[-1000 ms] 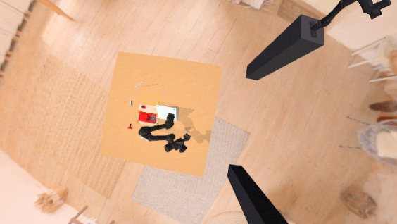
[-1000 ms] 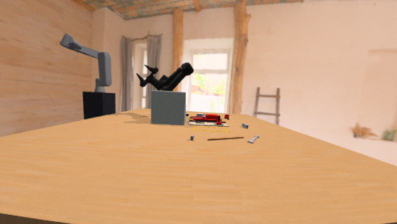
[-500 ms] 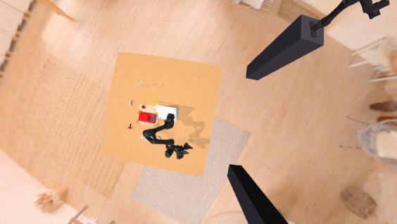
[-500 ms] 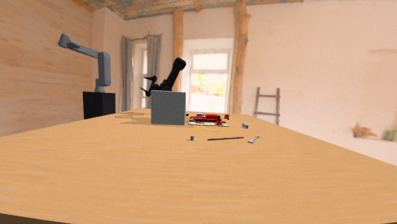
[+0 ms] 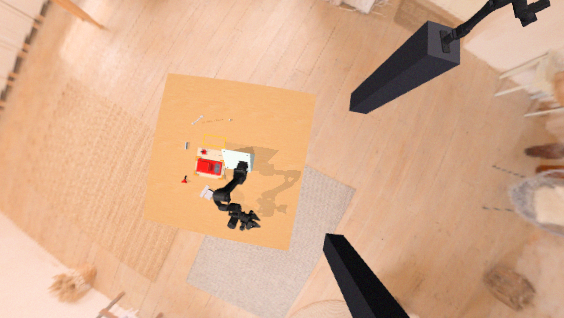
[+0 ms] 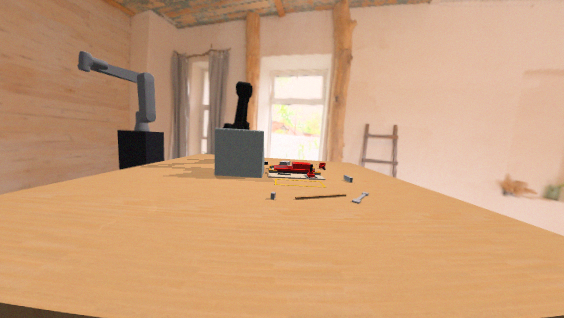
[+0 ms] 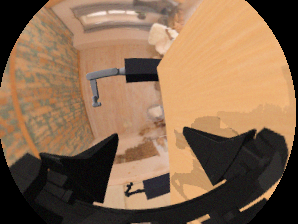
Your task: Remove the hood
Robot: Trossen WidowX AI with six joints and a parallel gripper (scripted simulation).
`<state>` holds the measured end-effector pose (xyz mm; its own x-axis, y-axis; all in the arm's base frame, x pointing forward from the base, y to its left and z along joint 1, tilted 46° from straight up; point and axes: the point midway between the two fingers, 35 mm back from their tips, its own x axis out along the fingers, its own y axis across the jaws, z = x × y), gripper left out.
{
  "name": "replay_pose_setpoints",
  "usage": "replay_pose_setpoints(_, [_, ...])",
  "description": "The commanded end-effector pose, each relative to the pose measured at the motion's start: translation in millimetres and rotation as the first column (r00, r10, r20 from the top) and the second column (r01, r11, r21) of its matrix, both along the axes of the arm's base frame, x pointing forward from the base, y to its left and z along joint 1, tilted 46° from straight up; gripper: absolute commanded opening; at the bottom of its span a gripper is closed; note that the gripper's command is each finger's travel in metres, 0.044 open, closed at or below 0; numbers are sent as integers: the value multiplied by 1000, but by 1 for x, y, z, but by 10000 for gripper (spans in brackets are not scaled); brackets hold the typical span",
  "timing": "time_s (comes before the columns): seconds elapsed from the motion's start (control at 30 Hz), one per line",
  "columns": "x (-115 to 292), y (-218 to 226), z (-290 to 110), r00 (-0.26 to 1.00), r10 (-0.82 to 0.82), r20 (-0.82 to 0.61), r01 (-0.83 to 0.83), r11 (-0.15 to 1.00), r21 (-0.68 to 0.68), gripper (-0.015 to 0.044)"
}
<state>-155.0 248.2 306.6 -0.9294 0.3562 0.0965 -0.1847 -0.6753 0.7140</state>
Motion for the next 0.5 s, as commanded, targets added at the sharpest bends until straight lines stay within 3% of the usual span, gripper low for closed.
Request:
replay_pose_setpoints(0.0, [45,40,-1,976,-214,33,213,977,15,440])
replay_pose_setpoints(0.23, [128,83,-9,857,-505,98,505,862,28,440])
replay_pose_setpoints(0.47, [222,99,-17,656,-731,187,734,676,66,440])
